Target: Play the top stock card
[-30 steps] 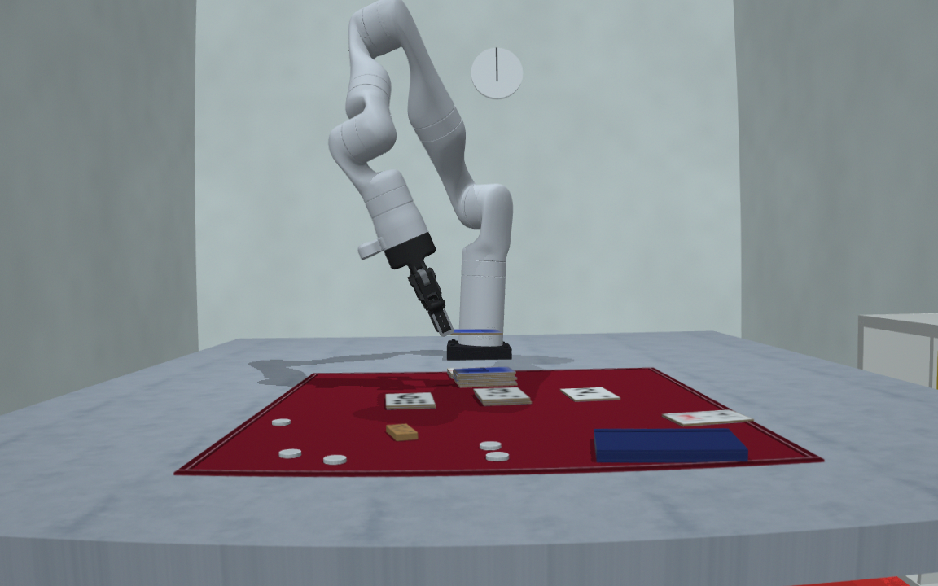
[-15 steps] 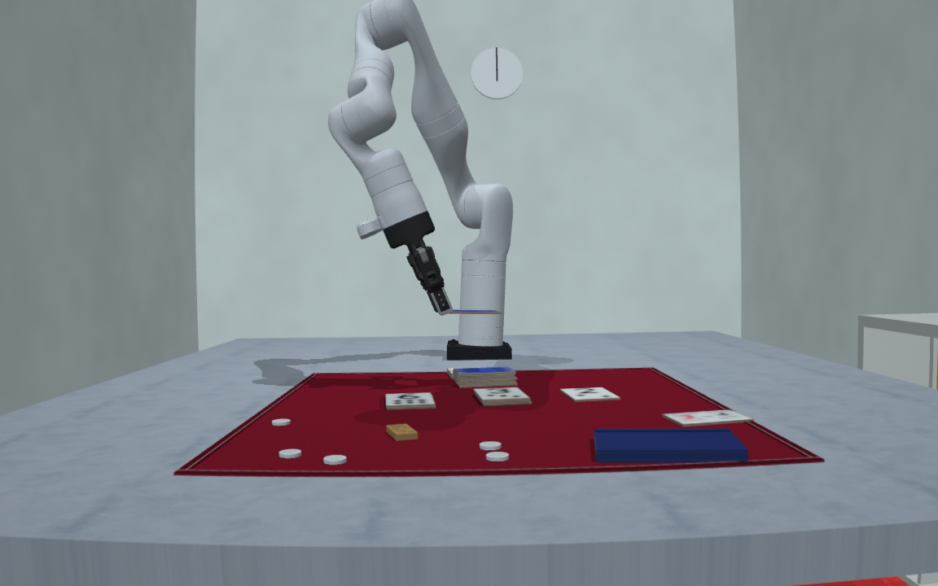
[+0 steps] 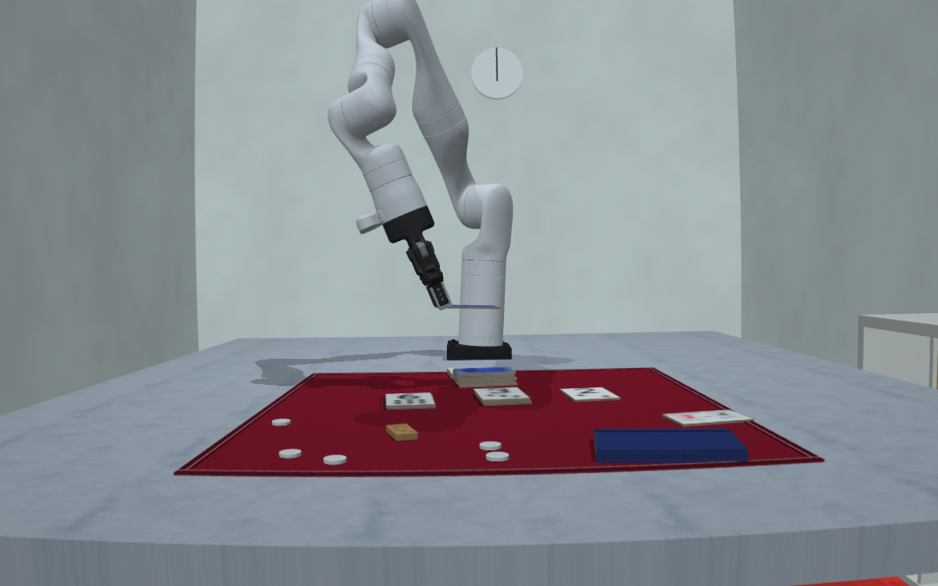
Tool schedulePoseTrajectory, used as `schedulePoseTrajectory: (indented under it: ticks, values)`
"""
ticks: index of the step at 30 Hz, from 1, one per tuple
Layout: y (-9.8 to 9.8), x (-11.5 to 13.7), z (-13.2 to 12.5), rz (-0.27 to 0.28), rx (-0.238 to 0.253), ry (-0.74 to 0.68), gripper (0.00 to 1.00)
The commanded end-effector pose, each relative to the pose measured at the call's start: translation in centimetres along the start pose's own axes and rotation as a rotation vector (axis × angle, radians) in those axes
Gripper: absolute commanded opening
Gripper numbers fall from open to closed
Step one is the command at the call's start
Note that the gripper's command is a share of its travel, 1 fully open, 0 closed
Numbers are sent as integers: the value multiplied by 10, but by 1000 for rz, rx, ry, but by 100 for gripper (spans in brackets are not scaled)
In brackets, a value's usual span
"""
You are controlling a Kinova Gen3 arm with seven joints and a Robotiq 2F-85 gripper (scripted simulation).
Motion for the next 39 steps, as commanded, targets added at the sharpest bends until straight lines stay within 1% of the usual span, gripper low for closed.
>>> schedulePoseTrajectory:
  ticks: [1,14,21,27,33,35,39]
  values:
    - [1,0,0,2,1,0,71]
    - [1,0,0,2,1,0,71]
    - [-2,-6,-1,2,1,0,71]
    - [-9,-24,-5,2,1,0,71]
    - [-22,-55,-10,2,1,0,71]
    - [-22,-55,-10,2,1,0,71]
    - [-31,-78,-14,2,1,0,71]
Point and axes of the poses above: the point where the finger pads meet when closed, its own y axis back along the fingers, its own z axis across the jaws, x = y × z, the point moved 10 cm from there along y, back along the fingers, and after that the axes turned 11 degrees about y, right-handed, at the moved point
